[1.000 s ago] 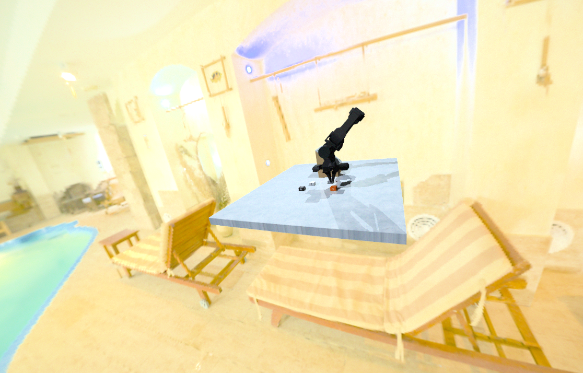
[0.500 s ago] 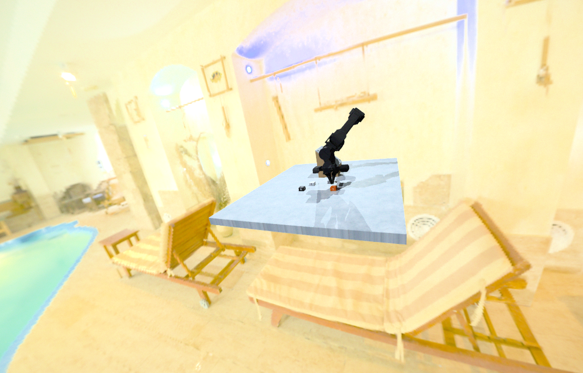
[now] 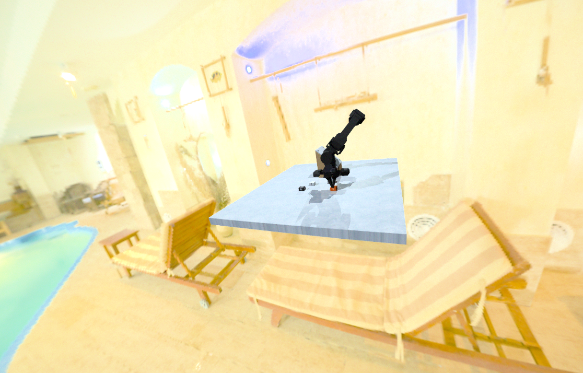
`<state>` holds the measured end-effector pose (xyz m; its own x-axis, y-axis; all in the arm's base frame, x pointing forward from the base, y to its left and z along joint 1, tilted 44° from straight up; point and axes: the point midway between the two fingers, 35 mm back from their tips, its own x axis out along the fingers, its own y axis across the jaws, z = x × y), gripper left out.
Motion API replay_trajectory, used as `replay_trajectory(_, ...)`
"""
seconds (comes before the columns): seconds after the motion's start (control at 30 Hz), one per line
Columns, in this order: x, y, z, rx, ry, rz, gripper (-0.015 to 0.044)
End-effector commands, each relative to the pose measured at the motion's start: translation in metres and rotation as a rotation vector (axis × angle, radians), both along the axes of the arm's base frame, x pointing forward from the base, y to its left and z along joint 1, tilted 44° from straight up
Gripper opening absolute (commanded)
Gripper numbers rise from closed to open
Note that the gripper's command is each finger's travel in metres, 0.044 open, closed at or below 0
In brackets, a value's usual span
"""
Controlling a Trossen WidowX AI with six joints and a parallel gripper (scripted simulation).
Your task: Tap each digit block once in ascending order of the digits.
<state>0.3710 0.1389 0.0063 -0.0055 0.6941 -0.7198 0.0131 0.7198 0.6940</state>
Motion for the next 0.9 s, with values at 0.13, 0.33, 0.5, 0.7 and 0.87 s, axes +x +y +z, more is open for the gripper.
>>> replay_trajectory(0.13, -0.001, -0.017, 0.016, 0.000, 0.008, -0.001, 0.0020)
replay_trajectory(0.33, -0.001, -0.021, 0.021, -0.001, 0.009, -0.001, 0.0020)
replay_trajectory(0.5, 0.000, -0.073, 0.074, -0.004, 0.010, -0.001, 0.0020)
replay_trajectory(0.7, -0.001, -0.075, 0.076, -0.004, 0.010, -0.001, 0.0020)
replay_trajectory(0.87, -0.036, -0.089, 0.071, -0.008, 0.012, -0.002, 0.0020)
